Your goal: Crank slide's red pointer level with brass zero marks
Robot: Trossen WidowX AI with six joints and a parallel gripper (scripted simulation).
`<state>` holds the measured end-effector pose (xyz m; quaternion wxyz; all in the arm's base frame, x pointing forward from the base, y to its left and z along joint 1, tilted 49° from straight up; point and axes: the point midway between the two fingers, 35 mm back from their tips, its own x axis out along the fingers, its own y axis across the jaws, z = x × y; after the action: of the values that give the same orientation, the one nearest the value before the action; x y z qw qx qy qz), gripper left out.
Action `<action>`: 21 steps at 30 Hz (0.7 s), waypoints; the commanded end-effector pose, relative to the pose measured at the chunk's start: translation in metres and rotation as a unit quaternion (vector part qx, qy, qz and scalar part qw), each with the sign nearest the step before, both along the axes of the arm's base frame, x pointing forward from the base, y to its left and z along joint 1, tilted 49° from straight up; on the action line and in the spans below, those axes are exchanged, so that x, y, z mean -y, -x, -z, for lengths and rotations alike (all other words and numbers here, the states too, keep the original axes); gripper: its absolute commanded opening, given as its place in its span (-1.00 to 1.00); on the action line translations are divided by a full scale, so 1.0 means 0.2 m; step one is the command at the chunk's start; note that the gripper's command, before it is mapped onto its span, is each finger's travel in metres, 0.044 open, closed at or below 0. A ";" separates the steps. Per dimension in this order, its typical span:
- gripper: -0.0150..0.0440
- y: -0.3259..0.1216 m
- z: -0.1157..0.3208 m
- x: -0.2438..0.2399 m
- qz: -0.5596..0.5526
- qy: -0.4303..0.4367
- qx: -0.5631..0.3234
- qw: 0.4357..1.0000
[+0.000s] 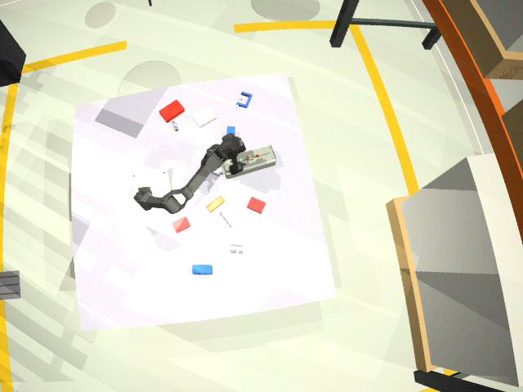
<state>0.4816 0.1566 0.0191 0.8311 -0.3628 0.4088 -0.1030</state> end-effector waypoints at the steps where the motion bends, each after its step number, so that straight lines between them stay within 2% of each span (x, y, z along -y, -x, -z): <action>1: 1.00 0.00 -0.07 -0.07 0.001 0.000 0.005 1.000; 6: 1.00 0.02 -0.11 -0.12 -0.001 0.000 0.005 1.000; 21: 1.00 0.41 -0.11 -0.18 -0.035 0.016 0.002 0.999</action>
<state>0.4113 0.1950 0.0399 0.8297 -0.3866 0.3946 -0.0800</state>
